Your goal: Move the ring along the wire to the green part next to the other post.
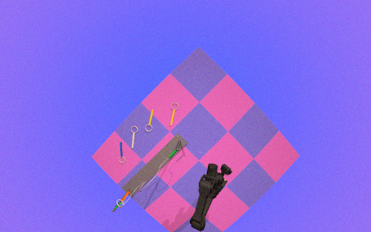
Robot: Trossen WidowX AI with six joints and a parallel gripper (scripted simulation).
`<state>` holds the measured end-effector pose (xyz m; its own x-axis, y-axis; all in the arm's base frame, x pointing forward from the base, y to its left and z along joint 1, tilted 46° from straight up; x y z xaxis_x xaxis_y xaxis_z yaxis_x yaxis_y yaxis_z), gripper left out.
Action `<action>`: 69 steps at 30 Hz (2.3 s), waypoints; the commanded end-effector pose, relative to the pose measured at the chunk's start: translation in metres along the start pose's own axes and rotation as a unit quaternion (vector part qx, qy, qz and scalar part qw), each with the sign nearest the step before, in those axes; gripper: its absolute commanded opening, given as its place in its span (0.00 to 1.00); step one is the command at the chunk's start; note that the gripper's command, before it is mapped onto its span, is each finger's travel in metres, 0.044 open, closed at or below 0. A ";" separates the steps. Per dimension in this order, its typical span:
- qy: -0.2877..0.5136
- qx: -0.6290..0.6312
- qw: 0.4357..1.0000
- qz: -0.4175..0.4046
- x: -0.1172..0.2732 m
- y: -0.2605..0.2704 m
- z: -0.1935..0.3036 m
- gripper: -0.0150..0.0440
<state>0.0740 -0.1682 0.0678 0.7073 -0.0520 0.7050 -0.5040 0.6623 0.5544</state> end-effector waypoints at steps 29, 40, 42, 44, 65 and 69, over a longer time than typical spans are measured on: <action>-0.148 -0.289 0.773 0.545 0.249 -0.045 -0.161 0.53; -0.378 -0.316 0.624 0.607 0.327 0.038 -0.257 0.53; -0.425 -0.317 0.596 0.603 0.339 0.057 -0.273 0.53; -0.472 -0.318 0.568 0.594 0.349 0.079 -0.288 0.53; -0.872 -0.277 0.336 0.222 0.380 0.368 -0.369 0.53; -0.905 -0.269 0.310 0.112 0.370 0.423 -0.364 0.53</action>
<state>0.3278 0.3443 0.3825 -0.9919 0.0734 0.1034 0.1126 0.8847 0.4523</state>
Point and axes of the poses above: the point midway between the two fingers, 35 mm back from their tips, its own x axis back along the fingers, its own y axis across the jaws, z = x × y, the point moved 3 cm from there along x, back along the fingers, and after that the axes turned 9 degrees about x, right-handed, at the moved point
